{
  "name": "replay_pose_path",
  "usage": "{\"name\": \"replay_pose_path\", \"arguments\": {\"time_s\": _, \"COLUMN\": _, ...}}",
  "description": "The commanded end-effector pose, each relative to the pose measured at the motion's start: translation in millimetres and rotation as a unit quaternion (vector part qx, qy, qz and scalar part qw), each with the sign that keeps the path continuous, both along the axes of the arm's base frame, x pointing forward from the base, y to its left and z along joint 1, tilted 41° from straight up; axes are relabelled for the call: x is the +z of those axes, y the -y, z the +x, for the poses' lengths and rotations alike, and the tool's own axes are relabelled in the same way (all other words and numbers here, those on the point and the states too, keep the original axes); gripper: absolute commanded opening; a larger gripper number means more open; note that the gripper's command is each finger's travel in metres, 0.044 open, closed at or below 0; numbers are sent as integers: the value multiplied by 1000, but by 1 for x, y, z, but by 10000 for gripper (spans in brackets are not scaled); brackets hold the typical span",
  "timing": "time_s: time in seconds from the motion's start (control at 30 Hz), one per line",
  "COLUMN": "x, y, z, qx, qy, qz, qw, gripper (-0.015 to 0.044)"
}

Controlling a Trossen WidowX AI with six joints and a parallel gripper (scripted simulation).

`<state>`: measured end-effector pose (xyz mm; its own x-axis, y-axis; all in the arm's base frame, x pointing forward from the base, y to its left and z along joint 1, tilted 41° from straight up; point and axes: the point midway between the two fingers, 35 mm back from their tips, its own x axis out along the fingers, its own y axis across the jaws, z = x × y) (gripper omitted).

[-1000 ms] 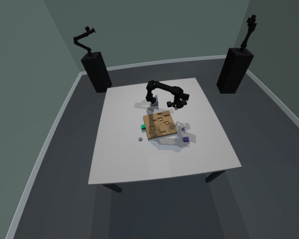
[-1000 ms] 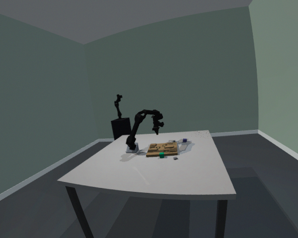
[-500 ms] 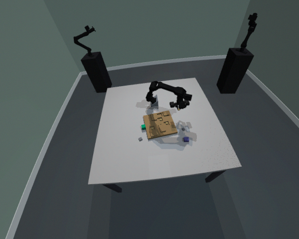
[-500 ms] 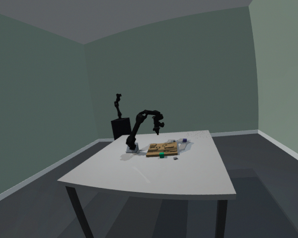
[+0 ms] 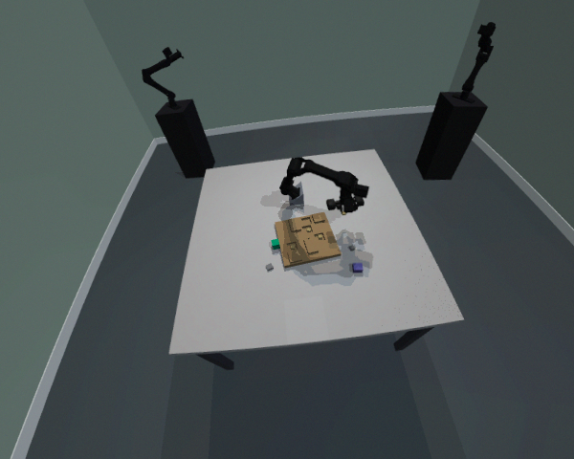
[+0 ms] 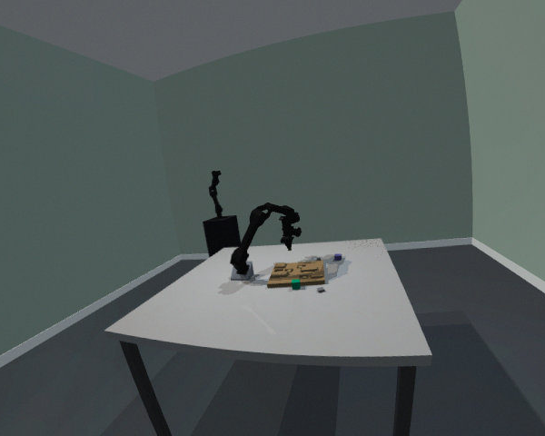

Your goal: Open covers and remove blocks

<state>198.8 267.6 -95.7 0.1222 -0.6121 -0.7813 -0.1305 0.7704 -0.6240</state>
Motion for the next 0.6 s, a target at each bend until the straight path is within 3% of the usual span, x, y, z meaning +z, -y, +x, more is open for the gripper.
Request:
{"name": "replay_pose_path", "arguments": {"time_s": 0.0, "x": -10, "y": 9, "z": 0, "qx": 2, "qy": -4, "qz": -9, "qw": 1000, "gripper": 80}}
{"name": "replay_pose_path", "arguments": {"time_s": 0.57, "x": -31, "y": 27, "z": 4, "qx": 2, "qy": -4, "qz": -9, "qw": 1000, "gripper": 80}}
